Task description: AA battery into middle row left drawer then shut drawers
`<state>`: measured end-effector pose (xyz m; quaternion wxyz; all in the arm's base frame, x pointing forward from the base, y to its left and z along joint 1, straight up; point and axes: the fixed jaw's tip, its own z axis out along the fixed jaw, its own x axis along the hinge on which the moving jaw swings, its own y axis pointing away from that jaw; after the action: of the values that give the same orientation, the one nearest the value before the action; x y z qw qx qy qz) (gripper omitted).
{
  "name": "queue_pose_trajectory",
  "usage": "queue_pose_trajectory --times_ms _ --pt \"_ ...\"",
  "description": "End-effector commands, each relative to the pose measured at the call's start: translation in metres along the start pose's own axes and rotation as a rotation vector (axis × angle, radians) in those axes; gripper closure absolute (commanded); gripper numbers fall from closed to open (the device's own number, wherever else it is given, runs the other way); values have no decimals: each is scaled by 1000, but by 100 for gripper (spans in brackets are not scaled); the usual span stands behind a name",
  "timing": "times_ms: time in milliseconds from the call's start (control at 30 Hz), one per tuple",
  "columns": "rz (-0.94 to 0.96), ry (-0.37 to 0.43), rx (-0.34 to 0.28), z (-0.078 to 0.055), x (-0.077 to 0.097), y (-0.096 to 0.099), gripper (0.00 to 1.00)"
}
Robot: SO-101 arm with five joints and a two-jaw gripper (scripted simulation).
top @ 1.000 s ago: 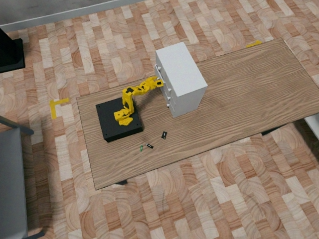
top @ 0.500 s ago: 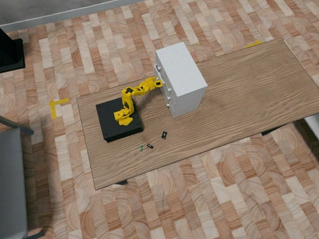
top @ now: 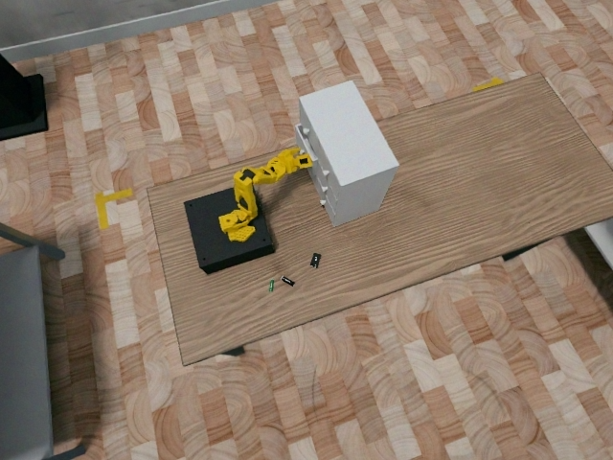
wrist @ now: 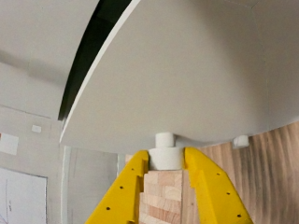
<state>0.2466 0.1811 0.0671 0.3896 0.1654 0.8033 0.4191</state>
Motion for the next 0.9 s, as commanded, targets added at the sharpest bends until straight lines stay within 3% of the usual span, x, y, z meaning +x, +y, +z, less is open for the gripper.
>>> queue_pose_trajectory --times_ms 0,867 --pt "-1 24 -16 -5 8 4 100" --pt "-4 33 -22 -10 12 4 100"
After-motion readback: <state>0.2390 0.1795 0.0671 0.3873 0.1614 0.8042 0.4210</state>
